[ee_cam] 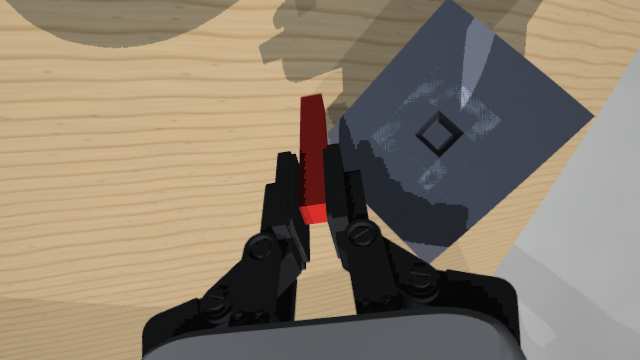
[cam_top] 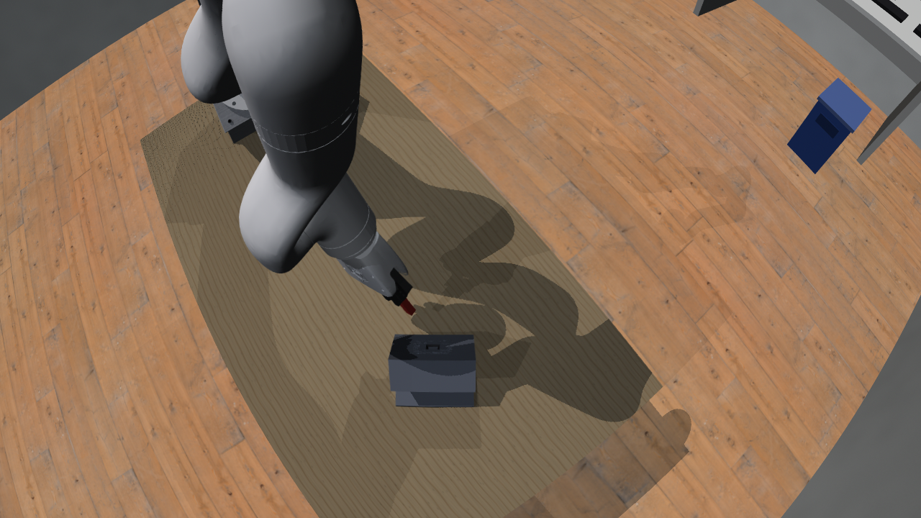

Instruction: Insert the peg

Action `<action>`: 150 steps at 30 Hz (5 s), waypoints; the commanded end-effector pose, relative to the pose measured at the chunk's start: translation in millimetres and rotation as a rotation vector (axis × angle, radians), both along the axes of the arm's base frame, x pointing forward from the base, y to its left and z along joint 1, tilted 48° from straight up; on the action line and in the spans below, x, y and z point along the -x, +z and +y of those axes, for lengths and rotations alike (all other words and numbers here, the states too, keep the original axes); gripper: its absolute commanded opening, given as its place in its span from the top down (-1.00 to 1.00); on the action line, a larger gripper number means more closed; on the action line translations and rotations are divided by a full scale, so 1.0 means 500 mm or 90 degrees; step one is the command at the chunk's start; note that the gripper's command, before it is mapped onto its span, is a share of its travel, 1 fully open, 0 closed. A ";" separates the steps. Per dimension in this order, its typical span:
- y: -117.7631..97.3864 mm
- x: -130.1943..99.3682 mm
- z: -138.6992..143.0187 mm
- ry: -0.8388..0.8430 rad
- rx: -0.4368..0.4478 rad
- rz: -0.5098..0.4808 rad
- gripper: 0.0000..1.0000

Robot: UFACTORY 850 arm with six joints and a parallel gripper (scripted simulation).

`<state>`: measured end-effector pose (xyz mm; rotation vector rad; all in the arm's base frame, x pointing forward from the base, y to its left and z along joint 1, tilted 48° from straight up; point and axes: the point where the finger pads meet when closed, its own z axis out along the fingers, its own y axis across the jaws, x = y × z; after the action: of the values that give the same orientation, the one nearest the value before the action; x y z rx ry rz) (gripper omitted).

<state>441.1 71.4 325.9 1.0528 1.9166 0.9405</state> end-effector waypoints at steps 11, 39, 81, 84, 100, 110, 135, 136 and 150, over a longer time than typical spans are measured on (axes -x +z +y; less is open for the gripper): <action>0.012 -0.016 0.033 -0.024 -0.060 -0.016 1.00; 0.028 -0.041 0.088 -0.080 -0.170 -0.044 1.00; 0.040 -0.055 0.144 -0.182 -0.308 -0.092 1.00; 0.040 -0.055 0.147 -0.191 -0.317 -0.097 1.00; 0.041 -0.051 0.158 -0.231 -0.355 -0.118 1.00; 0.040 -0.046 0.162 -0.255 -0.373 -0.133 1.00; 0.040 -0.023 0.163 -0.324 -0.410 -0.183 1.00; 0.040 -0.023 0.163 -0.324 -0.410 -0.183 1.00; 0.041 -0.004 0.161 -0.362 -0.423 -0.216 1.00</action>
<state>445.2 152.0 345.8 1.5777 0.9615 1.3335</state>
